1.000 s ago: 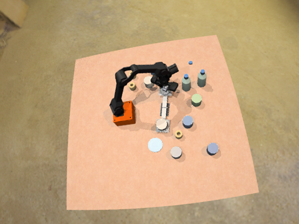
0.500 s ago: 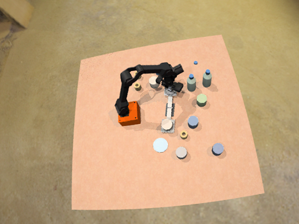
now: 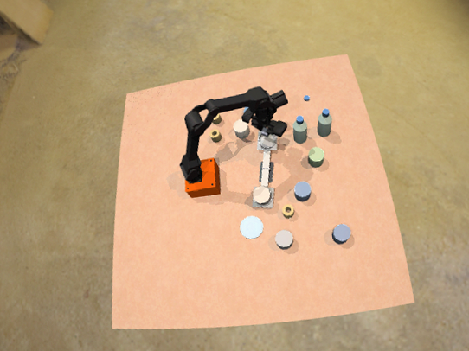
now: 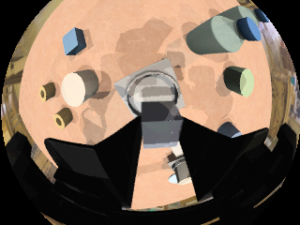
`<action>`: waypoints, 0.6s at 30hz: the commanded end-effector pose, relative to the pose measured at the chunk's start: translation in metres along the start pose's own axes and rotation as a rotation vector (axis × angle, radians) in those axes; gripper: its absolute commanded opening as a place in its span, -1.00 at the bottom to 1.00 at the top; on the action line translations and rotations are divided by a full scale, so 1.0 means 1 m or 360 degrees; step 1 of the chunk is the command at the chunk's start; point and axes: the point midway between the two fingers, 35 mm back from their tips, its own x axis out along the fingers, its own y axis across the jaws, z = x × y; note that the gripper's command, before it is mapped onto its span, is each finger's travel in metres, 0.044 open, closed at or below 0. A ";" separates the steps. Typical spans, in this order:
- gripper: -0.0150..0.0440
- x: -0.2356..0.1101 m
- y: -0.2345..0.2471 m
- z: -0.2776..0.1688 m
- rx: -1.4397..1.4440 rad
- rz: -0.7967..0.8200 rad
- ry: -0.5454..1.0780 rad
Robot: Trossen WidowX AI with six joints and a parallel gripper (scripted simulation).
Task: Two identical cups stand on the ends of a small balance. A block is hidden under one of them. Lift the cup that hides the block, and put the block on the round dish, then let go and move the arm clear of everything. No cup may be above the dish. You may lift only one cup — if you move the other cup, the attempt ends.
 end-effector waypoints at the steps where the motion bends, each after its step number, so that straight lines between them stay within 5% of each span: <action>1: -0.49 -0.023 0.002 0.000 -0.0023 -0.0006 -0.0008; 18: -0.49 -0.009 -0.062 -0.061 0.0009 -0.0020 -0.0014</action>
